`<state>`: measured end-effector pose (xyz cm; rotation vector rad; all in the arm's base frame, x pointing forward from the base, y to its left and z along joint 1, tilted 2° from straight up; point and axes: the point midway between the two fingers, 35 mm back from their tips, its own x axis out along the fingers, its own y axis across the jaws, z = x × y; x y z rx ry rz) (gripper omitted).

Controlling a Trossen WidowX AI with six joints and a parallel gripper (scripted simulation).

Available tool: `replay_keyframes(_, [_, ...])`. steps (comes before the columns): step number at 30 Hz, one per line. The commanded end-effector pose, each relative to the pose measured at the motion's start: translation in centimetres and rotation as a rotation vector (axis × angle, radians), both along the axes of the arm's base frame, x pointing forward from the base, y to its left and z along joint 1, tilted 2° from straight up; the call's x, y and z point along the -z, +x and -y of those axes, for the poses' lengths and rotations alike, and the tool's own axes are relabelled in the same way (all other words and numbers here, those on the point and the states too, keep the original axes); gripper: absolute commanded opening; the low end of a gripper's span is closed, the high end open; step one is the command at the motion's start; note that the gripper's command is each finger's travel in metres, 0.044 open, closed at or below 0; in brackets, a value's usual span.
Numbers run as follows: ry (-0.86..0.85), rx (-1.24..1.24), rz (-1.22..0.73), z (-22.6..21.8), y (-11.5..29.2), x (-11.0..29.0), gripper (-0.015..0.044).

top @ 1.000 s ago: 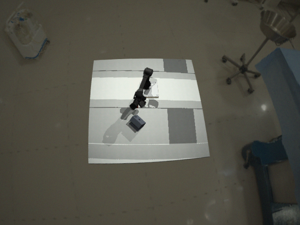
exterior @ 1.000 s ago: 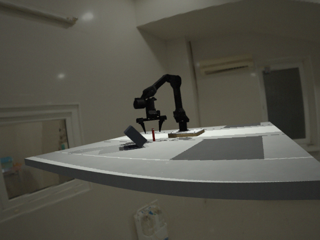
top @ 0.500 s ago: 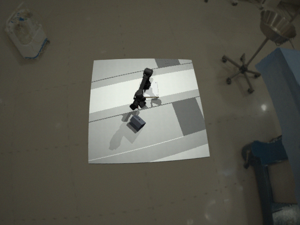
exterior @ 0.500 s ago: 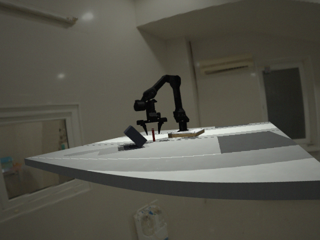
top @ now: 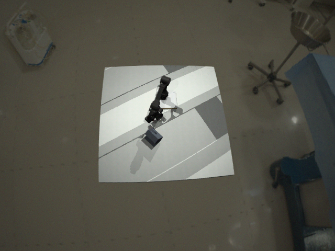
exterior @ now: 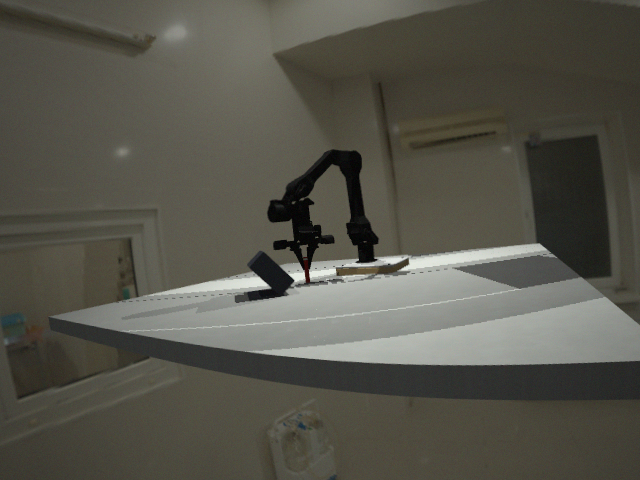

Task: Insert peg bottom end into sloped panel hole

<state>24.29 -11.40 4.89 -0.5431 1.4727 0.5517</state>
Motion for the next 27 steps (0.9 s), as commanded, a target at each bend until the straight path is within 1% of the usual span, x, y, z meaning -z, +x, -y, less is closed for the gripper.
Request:
replay_keyframes(1, [-0.001,0.0,0.001,0.0,0.0,-0.1,0.0])
replay_keyframes(7, [0.0,0.0,0.001,0.1,0.1,-0.7,0.0])
replay_keyframes(27, [0.004,0.004,0.001,0.4,-0.1,-7.9,0.0])
